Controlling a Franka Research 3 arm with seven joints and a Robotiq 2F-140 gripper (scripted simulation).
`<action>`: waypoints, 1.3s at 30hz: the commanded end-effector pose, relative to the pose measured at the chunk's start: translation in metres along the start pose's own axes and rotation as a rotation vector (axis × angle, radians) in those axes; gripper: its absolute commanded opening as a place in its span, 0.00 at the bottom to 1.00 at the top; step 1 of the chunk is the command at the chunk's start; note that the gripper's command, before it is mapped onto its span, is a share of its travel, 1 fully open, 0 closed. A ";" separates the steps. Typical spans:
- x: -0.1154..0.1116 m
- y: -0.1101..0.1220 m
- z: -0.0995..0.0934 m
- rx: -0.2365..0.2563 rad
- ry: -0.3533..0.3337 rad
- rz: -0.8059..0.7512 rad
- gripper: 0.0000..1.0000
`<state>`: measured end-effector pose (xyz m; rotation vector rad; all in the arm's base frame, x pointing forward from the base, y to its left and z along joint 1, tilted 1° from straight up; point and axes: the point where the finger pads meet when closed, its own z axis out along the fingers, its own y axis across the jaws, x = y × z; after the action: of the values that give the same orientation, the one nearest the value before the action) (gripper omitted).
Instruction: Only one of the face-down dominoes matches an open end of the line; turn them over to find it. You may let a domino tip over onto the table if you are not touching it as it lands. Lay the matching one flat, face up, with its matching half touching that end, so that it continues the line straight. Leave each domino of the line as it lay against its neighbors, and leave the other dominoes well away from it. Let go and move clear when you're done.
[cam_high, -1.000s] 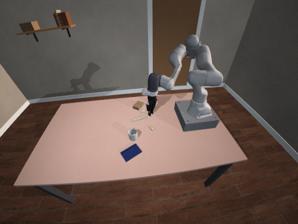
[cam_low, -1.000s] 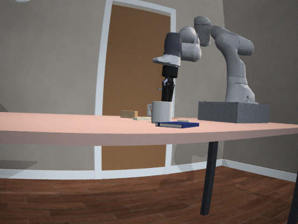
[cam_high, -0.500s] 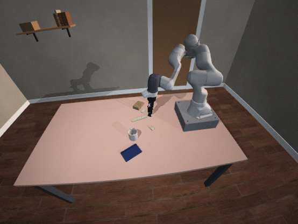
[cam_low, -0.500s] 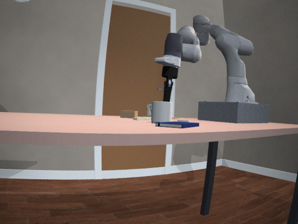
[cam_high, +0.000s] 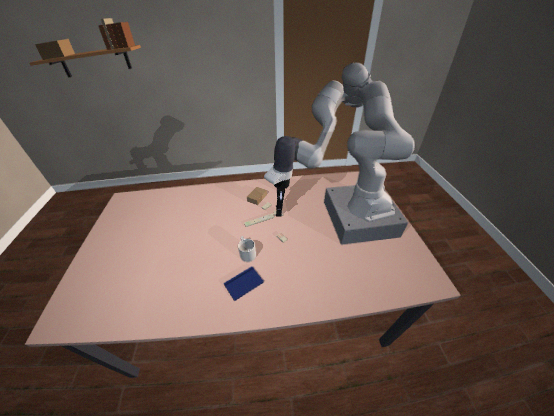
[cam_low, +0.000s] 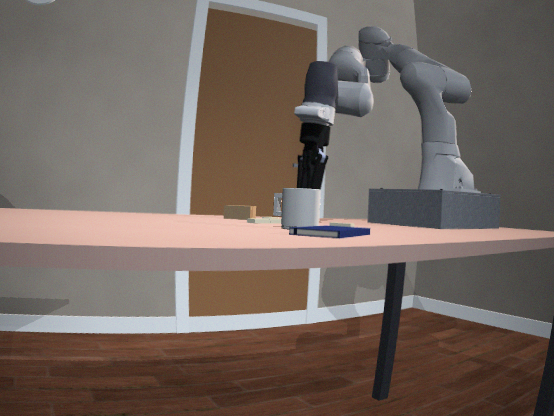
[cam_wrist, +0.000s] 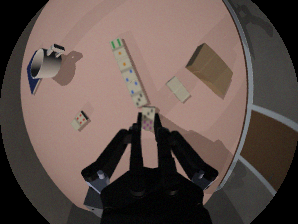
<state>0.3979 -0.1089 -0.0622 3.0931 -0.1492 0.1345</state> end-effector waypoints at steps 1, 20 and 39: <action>-0.003 0.003 0.002 0.035 -0.043 -0.274 0.22; -0.002 0.001 0.002 0.055 -0.070 -0.441 0.22; 0.001 -0.007 0.002 0.055 -0.070 -0.441 0.22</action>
<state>0.3993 -0.1037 -0.0643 3.0954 0.5144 0.0174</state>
